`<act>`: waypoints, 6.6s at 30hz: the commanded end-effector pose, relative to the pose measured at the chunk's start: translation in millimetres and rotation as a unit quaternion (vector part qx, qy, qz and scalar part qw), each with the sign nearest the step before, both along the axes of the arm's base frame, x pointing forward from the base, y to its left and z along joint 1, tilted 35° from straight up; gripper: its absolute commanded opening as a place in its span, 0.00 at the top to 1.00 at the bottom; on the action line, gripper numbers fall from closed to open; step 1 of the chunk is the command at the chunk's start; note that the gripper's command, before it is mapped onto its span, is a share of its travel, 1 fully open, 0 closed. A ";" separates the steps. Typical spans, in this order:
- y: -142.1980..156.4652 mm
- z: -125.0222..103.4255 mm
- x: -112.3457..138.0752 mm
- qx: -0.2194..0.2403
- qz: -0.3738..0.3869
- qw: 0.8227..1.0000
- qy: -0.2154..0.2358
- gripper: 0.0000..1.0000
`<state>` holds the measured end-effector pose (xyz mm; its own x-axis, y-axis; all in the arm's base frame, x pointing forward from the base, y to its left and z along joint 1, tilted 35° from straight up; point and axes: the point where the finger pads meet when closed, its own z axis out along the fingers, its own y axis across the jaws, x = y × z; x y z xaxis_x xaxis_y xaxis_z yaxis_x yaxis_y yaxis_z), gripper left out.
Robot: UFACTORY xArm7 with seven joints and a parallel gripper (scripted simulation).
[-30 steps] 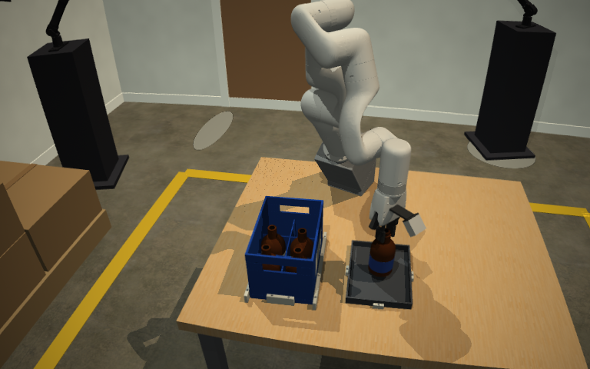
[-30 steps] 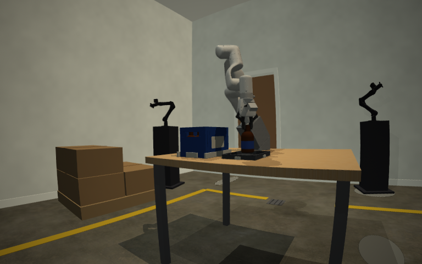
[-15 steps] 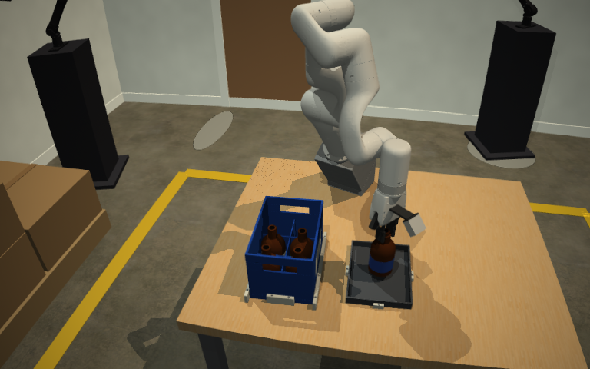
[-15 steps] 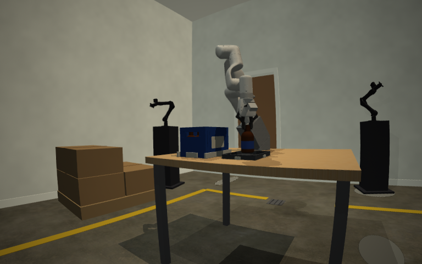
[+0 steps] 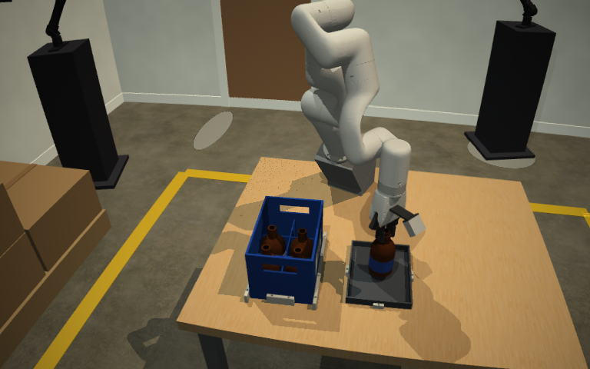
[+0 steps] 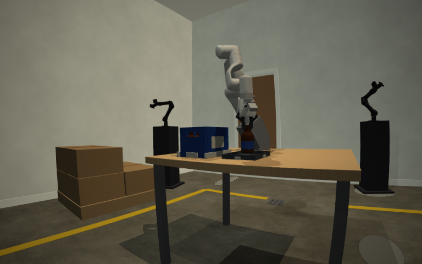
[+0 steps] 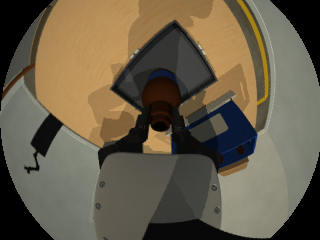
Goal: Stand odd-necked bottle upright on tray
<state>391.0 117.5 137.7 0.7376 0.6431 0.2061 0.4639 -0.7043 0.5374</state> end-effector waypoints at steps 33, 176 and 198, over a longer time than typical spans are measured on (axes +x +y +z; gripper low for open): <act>-2.7 -9.5 6.9 0.000 0.001 1.000 -0.001 1.00; 19.6 51.4 -29.9 0.000 0.001 1.000 -0.001 0.00; 21.4 56.4 -32.9 0.000 0.001 1.000 -0.001 1.00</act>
<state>357.5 137.7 192.9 0.7377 0.6430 0.2056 0.4641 -0.7042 0.5373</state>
